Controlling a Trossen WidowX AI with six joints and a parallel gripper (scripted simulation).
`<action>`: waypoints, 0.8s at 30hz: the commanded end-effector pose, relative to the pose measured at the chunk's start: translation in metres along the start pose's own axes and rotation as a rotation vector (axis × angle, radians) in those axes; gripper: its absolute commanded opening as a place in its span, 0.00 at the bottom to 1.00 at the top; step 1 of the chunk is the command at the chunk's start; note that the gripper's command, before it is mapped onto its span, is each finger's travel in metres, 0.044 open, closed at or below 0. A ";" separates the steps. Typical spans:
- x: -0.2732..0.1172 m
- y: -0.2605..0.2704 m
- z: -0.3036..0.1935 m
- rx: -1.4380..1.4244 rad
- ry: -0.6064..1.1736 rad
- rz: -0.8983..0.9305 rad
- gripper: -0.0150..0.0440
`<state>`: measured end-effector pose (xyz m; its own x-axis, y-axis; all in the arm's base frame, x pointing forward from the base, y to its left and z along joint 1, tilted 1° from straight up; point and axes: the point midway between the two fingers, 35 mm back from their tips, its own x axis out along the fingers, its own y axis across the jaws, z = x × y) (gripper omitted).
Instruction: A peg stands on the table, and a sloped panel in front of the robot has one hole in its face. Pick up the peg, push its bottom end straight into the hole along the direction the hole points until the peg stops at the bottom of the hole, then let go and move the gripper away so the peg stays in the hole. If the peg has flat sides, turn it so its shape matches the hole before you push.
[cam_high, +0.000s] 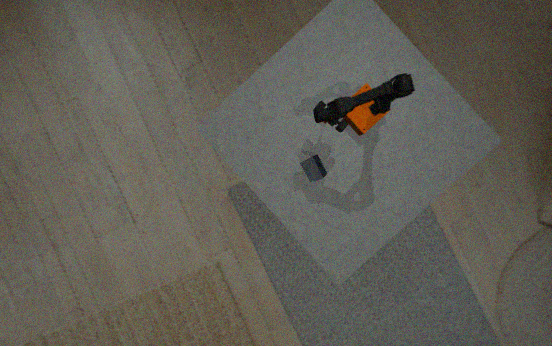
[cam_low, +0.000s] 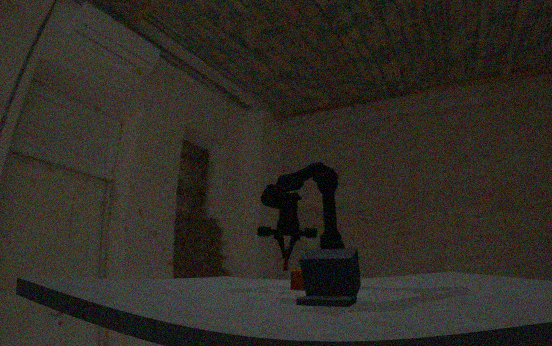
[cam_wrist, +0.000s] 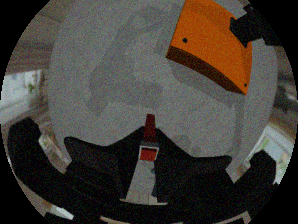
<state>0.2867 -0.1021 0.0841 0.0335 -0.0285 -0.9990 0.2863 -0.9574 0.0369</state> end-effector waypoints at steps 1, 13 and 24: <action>0.001 -0.002 -0.003 -0.031 0.006 0.022 0.25; 0.006 -0.009 -0.014 -0.122 0.034 0.087 0.25; 0.010 -0.017 -0.025 -0.202 0.062 0.146 0.25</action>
<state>0.3048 -0.0810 0.0747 0.1320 -0.1257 -0.9833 0.4419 -0.8804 0.1719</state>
